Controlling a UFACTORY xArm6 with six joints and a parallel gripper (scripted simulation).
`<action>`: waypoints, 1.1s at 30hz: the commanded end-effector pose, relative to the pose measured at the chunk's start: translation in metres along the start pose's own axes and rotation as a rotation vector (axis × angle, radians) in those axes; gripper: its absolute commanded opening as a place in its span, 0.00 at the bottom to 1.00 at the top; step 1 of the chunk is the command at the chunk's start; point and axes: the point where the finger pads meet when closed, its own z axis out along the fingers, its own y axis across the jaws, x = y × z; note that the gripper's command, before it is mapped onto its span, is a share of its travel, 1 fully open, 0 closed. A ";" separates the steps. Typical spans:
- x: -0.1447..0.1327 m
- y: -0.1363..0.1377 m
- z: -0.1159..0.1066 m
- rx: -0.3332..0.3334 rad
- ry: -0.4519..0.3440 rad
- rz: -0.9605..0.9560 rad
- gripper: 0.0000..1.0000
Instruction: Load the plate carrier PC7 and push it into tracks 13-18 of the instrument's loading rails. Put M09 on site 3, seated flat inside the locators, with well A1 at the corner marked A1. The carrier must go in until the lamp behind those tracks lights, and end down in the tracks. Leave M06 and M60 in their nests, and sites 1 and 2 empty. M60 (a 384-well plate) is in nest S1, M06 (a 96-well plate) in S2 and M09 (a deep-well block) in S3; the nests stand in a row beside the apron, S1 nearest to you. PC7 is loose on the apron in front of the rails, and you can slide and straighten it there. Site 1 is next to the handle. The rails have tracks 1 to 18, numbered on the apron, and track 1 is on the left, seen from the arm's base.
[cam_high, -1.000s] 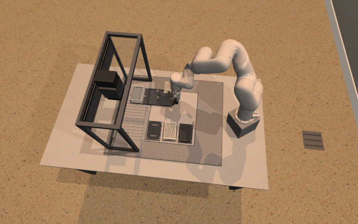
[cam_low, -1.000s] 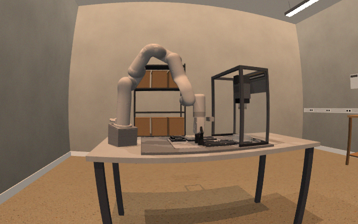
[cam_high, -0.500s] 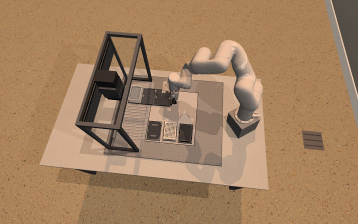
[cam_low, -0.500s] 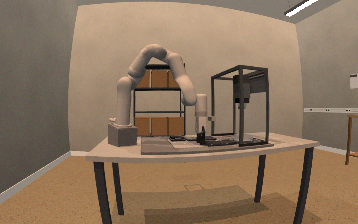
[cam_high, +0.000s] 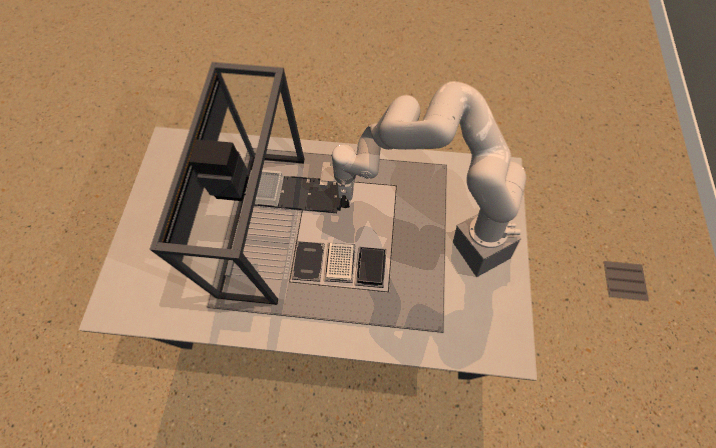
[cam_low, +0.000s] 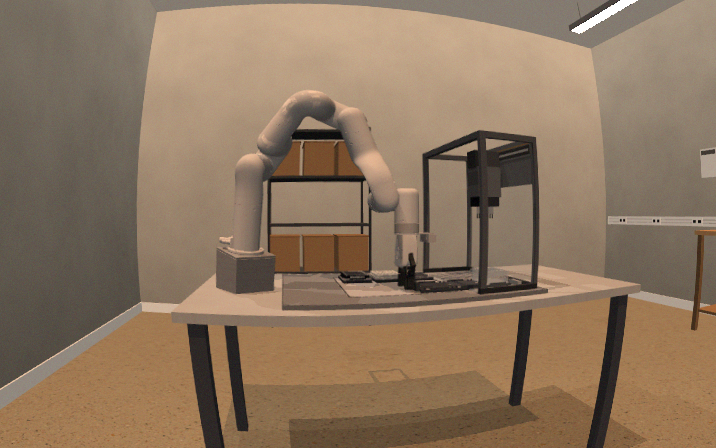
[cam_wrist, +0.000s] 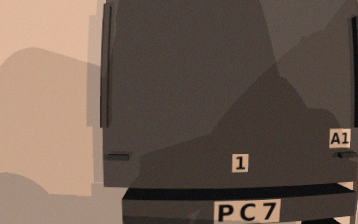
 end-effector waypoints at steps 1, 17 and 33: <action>0.006 0.000 -0.002 -0.001 0.005 0.000 0.82; 0.012 0.000 -0.002 -0.001 0.005 0.000 0.82; 0.016 0.000 -0.002 -0.001 0.005 0.000 0.82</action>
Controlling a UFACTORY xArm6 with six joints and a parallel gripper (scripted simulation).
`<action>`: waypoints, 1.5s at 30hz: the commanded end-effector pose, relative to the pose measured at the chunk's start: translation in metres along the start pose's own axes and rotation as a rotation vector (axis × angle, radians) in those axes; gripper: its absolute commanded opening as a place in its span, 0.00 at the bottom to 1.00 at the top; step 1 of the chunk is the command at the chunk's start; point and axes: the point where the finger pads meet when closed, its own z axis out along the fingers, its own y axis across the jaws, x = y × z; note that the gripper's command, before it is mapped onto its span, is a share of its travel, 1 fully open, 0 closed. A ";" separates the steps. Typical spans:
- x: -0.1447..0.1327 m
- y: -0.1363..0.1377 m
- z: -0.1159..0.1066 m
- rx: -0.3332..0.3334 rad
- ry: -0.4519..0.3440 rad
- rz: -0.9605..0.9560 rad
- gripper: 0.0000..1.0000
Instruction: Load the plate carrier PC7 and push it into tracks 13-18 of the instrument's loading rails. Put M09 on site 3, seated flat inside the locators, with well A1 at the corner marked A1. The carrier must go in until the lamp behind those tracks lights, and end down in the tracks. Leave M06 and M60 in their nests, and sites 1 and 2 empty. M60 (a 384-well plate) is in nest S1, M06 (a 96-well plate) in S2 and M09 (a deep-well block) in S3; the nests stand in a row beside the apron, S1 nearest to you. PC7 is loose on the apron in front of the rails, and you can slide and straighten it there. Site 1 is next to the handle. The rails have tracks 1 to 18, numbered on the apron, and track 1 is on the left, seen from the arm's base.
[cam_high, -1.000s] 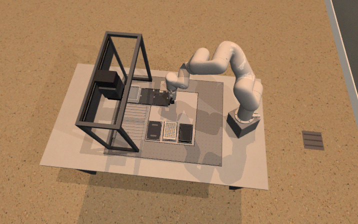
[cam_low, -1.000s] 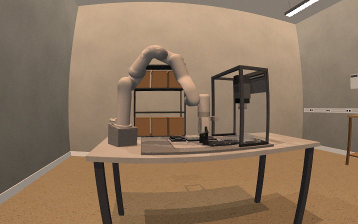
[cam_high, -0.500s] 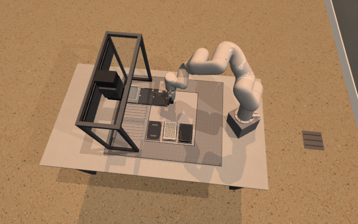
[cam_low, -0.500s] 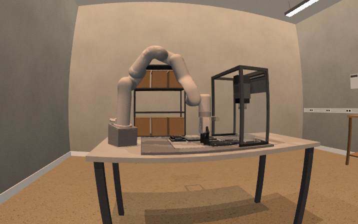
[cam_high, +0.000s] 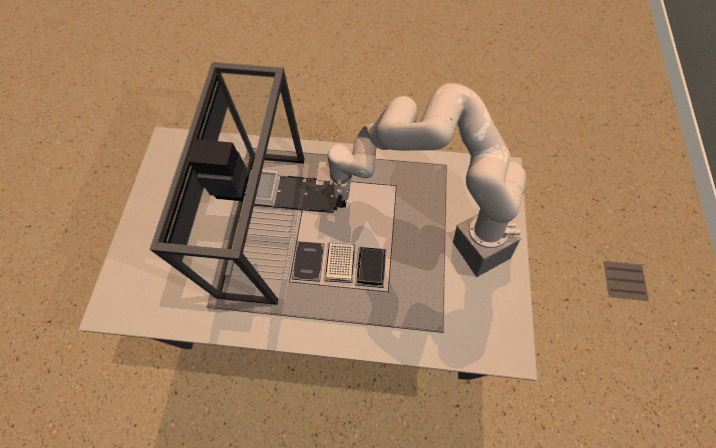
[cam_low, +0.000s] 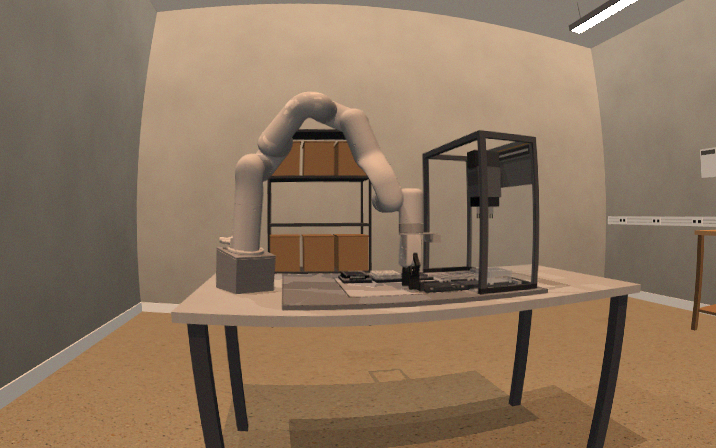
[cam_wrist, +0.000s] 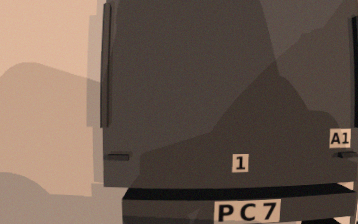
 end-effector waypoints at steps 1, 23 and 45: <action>0.003 0.000 -0.002 -0.001 0.005 0.000 0.82; 0.009 0.000 -0.002 -0.001 0.005 0.000 0.82; 0.008 0.000 -0.002 -0.001 0.005 0.000 0.82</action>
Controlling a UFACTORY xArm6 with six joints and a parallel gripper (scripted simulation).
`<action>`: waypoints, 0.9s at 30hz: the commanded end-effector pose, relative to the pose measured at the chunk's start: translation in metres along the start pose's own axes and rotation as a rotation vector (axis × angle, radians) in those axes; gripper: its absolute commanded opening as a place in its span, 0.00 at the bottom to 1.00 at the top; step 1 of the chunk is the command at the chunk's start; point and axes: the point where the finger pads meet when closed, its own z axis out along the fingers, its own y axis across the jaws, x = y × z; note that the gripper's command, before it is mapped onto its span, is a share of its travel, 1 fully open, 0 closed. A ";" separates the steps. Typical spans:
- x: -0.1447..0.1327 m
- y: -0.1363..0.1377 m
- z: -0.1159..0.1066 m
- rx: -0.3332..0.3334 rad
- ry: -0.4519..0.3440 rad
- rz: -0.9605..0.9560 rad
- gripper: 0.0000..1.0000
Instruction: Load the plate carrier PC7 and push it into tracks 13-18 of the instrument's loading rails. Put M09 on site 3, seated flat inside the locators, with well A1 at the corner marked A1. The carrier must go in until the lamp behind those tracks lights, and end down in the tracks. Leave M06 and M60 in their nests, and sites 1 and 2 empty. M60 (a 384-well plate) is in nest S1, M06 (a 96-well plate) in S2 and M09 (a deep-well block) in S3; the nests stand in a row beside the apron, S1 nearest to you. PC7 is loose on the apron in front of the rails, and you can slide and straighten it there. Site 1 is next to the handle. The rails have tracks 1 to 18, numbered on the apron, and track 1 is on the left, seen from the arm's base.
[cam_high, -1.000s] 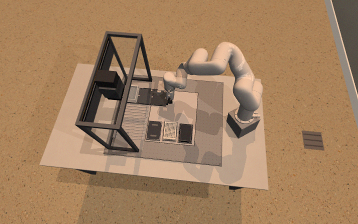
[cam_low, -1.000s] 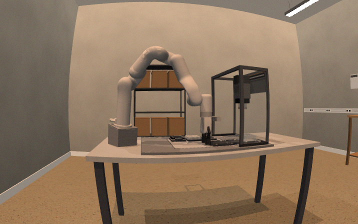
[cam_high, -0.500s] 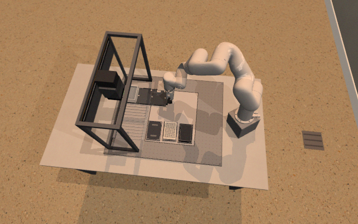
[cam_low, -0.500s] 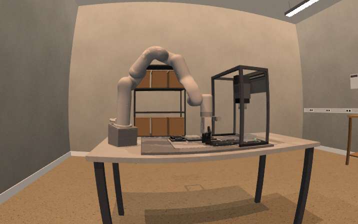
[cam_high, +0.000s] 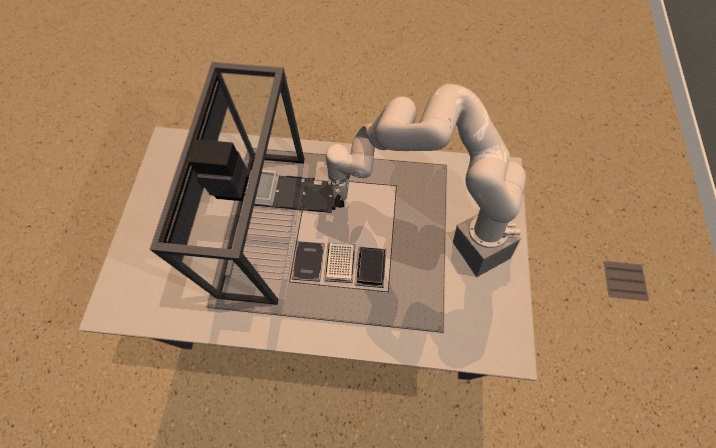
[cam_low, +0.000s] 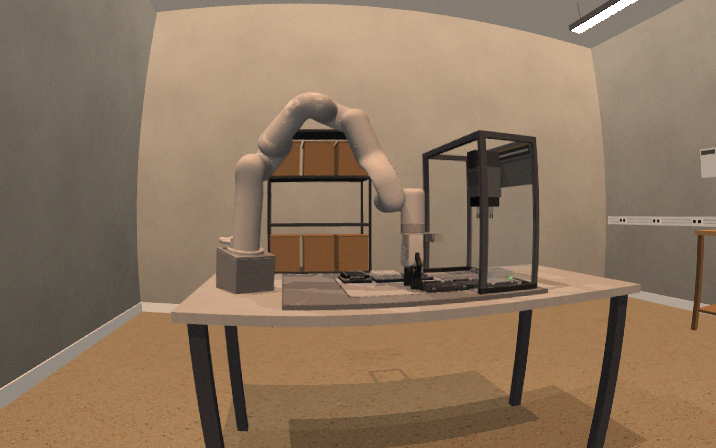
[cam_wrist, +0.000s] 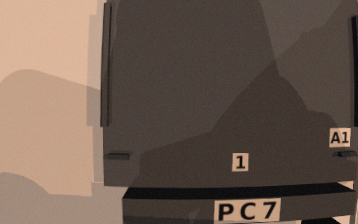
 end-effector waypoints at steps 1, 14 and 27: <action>0.002 0.000 -0.002 -0.001 0.004 0.000 0.82; -0.002 0.000 -0.002 -0.001 0.004 0.000 0.82; -0.006 0.000 -0.001 -0.001 0.004 0.000 0.82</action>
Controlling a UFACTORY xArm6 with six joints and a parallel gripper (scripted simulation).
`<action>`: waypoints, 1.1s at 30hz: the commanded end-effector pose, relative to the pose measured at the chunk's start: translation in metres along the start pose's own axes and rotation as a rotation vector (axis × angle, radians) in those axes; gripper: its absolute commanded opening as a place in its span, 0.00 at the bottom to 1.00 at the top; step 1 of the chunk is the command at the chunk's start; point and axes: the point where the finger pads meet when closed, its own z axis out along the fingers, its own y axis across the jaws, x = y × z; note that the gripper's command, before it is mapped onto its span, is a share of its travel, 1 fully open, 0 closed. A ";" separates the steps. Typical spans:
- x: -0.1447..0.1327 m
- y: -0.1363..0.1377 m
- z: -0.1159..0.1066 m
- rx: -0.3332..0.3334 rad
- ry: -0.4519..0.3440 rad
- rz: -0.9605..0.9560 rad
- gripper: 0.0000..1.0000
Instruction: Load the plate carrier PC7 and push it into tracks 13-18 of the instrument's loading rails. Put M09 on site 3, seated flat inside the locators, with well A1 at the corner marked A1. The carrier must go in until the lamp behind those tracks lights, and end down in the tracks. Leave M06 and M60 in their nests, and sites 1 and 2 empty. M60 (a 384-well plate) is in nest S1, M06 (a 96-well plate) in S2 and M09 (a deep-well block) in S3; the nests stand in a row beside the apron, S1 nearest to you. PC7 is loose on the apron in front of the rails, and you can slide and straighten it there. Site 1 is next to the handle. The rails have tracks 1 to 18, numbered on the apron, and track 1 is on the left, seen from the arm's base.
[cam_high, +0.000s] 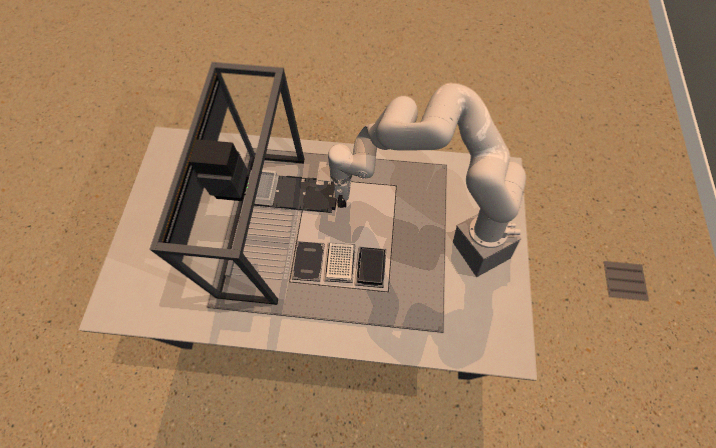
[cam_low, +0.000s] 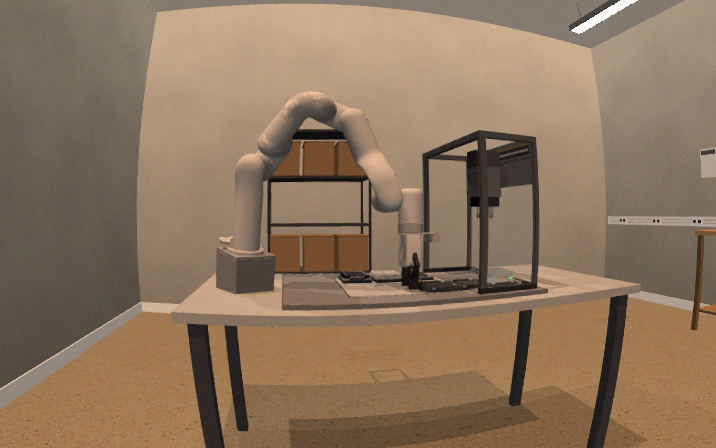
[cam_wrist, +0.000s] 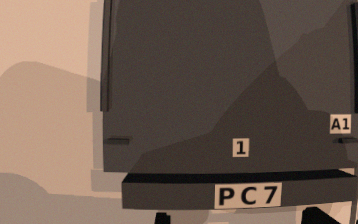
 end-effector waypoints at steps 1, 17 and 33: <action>0.002 0.000 -0.002 -0.001 0.004 0.000 0.82; 0.001 0.000 -0.025 -0.001 0.004 0.000 0.82; 0.001 0.000 -0.048 -0.001 0.005 0.000 0.82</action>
